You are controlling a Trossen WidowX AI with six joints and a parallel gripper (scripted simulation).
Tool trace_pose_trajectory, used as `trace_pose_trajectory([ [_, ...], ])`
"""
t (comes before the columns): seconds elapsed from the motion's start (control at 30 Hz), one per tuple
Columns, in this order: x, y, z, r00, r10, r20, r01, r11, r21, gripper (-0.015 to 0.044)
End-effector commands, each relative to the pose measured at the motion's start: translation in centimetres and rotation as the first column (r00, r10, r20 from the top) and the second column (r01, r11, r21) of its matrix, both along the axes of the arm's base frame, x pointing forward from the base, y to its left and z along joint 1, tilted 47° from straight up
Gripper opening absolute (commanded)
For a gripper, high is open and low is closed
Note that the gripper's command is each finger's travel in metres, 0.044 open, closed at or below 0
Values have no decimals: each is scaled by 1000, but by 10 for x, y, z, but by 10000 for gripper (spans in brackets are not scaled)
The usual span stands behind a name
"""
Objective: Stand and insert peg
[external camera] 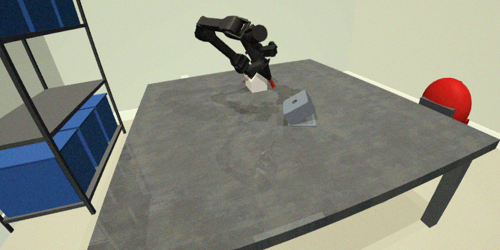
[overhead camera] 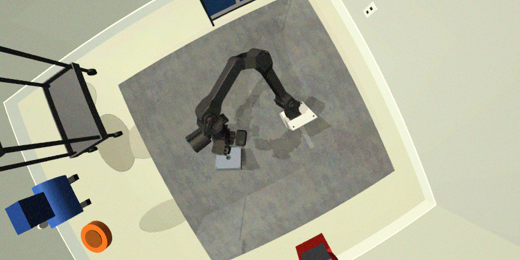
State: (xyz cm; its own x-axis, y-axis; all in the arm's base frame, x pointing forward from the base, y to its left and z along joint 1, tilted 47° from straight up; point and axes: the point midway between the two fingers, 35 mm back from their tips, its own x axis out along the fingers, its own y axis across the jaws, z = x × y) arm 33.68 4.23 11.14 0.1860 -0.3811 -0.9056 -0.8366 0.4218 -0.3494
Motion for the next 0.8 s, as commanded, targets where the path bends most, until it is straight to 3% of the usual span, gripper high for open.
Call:
trace_pose_trajectory([
  [0.0, 10, 7, 0, 999, 46, 4, -47, 999, 24, 0],
  [0.77, 37, 13, -29, 990, 139, 9, -140, 988, 59, 0],
])
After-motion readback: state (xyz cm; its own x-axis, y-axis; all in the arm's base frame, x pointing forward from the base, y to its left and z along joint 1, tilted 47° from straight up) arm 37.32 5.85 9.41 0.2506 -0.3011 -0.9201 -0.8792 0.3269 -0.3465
